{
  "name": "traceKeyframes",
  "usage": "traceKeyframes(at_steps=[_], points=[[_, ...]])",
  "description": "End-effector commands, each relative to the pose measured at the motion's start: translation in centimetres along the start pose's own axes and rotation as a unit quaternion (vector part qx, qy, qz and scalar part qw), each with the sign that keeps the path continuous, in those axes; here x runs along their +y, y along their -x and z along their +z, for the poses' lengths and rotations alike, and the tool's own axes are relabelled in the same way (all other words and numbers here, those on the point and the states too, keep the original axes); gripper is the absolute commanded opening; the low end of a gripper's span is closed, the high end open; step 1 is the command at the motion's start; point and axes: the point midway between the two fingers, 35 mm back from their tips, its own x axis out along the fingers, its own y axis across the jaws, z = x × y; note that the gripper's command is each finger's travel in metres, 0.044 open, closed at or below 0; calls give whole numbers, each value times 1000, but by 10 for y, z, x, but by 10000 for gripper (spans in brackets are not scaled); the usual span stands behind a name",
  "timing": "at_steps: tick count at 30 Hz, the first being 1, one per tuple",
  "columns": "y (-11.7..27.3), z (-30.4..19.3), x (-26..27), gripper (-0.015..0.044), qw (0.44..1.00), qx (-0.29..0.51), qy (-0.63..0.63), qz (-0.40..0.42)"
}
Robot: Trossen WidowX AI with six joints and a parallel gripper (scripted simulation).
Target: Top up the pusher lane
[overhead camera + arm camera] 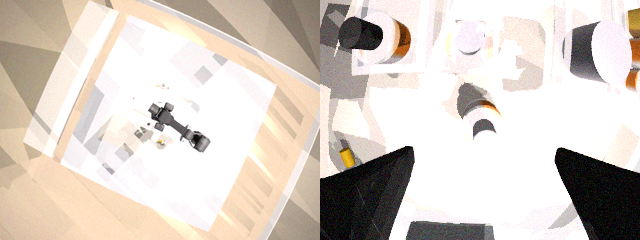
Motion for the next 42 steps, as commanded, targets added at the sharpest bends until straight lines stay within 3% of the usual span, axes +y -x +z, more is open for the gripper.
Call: traceKeyframes(at_steps=[1, 32, 42], points=[[-10, -1, -1, 440, 1000, 0, 3, -3], [-60, -1, 0, 440, 1000, 0, 3, -2], [-60, -1, 0, 177, 1000, 0, 3, -2]])
